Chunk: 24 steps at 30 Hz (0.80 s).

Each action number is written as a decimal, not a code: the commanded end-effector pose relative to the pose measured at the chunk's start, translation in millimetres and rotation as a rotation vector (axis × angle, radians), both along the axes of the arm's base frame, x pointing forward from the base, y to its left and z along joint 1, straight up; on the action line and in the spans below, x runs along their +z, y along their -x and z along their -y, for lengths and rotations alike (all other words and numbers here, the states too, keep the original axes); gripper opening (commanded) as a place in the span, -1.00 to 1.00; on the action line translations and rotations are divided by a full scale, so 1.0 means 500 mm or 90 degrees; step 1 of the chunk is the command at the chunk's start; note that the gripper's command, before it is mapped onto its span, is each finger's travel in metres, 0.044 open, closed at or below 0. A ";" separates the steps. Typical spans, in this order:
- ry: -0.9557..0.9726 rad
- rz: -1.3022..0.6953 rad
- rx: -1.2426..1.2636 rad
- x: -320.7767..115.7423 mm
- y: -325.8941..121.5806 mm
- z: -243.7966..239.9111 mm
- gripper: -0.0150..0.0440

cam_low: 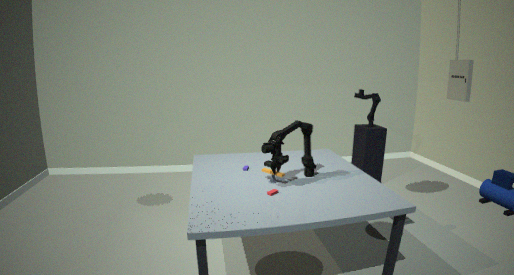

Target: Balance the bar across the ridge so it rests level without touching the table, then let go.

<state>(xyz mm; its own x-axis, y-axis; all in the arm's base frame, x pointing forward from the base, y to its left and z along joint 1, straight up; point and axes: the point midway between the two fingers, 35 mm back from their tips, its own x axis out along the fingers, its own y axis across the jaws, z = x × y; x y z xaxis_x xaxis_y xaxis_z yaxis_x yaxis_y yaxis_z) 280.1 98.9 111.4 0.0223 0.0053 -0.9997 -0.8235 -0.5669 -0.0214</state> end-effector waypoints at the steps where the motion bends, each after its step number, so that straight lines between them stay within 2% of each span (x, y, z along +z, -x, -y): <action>1: -0.002 0.000 0.004 -0.002 0.000 -0.001 -0.49; 24: -0.002 0.000 0.004 -0.005 0.000 -0.001 -0.49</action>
<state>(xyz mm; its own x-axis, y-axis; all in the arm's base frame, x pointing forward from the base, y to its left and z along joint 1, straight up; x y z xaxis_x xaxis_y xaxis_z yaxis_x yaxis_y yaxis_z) 280.2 98.9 109.4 0.0224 0.0053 -0.9997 -0.8235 -0.5668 -0.0215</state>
